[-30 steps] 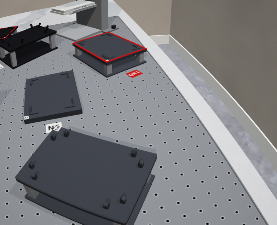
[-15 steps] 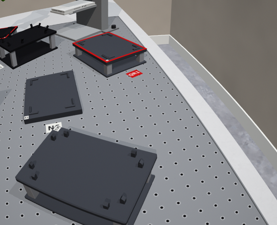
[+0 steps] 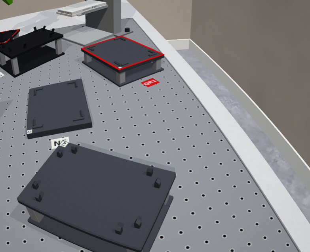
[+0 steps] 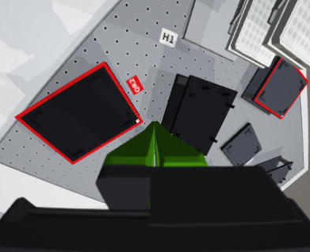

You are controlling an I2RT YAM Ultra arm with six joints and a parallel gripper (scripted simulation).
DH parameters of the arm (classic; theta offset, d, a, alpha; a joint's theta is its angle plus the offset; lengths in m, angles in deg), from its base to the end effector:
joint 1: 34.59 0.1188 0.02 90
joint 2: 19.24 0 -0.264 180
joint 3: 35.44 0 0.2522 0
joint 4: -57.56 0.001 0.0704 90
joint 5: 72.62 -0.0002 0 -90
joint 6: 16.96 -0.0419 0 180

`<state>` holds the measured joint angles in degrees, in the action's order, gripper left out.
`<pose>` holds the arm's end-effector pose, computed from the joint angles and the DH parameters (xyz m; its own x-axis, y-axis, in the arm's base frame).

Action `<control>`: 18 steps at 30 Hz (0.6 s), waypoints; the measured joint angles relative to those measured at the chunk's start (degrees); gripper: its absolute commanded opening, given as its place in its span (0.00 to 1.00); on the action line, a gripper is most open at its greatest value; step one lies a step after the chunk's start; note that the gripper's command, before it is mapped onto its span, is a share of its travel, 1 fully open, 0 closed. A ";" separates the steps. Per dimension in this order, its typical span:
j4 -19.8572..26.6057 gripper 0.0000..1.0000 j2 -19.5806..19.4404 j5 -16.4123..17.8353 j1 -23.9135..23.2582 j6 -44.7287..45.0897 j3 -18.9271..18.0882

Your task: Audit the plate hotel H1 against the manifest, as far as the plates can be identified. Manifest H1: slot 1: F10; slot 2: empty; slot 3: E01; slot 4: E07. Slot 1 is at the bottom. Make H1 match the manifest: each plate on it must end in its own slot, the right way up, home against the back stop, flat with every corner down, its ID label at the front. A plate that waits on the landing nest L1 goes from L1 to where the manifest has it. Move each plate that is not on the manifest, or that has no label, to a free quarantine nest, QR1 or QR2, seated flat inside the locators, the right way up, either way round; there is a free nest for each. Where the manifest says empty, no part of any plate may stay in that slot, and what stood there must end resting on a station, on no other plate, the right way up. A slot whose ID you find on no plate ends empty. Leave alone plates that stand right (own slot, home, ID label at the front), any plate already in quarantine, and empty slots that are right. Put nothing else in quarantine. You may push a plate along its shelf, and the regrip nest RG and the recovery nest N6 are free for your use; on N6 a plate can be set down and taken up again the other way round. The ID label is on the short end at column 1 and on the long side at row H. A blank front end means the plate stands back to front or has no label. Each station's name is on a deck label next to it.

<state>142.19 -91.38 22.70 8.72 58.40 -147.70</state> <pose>0.1507 0.1488 0.4539 -0.6783 -0.2936 -0.6735 -0.5784 0.7787 0.2431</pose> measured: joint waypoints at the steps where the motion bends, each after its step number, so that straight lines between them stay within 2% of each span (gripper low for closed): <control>1: 0.20 0.00 0.02 -0.22 0.07 -0.09 -0.13; 5: 1.68 0.00 -0.85 -1.79 0.33 -0.98 -1.29; 14: 0.52 0.00 1.16 -0.52 -5.55 1.42 5.57; 18: 0.76 0.00 1.18 -0.85 -5.95 1.60 5.46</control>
<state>142.96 -90.20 21.85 2.77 60.00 -142.23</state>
